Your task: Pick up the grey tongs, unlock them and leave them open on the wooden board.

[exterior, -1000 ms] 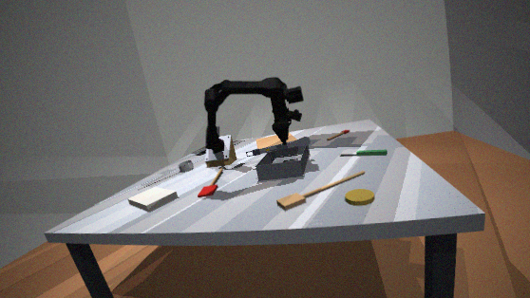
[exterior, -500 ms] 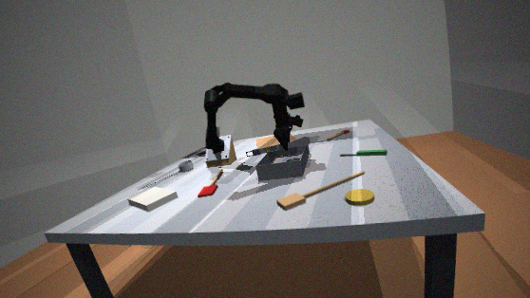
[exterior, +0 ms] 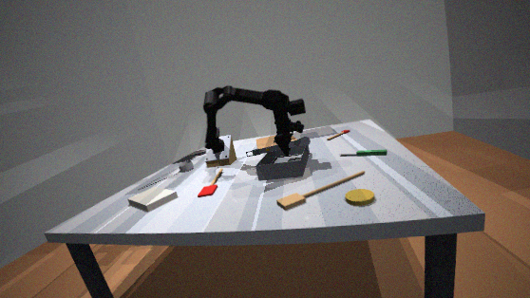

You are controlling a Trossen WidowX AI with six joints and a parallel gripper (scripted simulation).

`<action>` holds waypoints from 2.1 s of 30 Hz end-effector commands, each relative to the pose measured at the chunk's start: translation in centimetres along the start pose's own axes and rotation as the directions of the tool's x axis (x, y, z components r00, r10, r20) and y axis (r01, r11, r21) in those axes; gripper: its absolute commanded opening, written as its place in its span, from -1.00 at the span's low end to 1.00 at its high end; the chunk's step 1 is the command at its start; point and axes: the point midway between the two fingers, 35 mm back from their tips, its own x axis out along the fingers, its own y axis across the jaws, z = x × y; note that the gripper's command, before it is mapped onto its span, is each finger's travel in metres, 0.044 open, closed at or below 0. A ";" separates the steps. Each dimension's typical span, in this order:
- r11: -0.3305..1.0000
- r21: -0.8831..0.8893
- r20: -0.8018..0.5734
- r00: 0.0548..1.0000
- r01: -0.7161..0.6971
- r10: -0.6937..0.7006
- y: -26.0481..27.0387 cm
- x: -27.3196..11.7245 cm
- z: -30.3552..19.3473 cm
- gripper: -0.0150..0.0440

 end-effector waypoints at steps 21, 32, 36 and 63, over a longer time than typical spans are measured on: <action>1.000 0.000 -0.002 1.000 0.001 -0.001 -0.1 0.9 -0.1 -0.20; 1.000 0.000 -0.002 1.000 0.001 -0.001 -0.1 0.9 -0.1 -0.45; 1.000 0.000 -0.002 1.000 0.001 -0.001 -0.1 0.9 -0.1 -0.81; 0.990 -0.136 0.015 1.000 0.020 -0.018 0.2 -11.3 -0.1 -1.00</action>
